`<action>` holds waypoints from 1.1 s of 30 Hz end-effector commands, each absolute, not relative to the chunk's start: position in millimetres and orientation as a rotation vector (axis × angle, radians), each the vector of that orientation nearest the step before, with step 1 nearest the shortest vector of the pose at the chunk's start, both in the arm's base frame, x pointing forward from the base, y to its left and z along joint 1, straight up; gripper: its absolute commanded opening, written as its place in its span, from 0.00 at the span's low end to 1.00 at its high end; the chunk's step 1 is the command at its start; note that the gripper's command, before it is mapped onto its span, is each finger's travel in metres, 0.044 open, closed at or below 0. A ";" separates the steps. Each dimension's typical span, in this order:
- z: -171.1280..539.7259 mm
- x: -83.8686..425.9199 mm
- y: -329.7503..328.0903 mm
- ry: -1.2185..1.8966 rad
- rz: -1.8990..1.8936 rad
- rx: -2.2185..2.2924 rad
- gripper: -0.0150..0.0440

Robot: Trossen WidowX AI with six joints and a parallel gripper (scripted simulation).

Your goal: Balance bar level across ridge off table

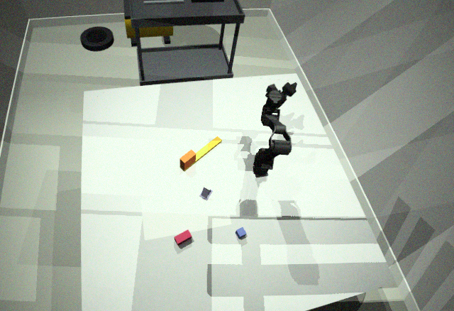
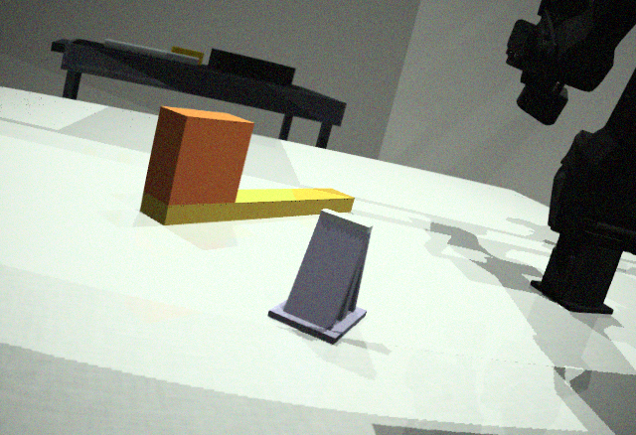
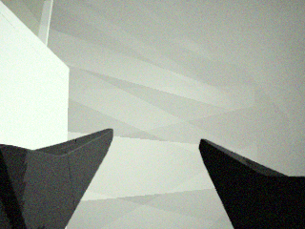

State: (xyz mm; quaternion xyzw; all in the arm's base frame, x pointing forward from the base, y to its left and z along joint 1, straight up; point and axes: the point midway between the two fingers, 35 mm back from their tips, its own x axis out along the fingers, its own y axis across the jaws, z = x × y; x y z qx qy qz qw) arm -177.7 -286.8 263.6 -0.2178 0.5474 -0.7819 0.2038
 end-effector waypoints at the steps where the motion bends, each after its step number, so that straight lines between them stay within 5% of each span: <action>1: 263.4 -177.2 -287.6 1.522 -2.180 -0.607 0.89; 4: 261.6 -169.0 -298.8 1.445 -2.163 -0.591 0.79; 33: 231.0 -20.0 -391.5 0.737 -1.816 -0.144 0.79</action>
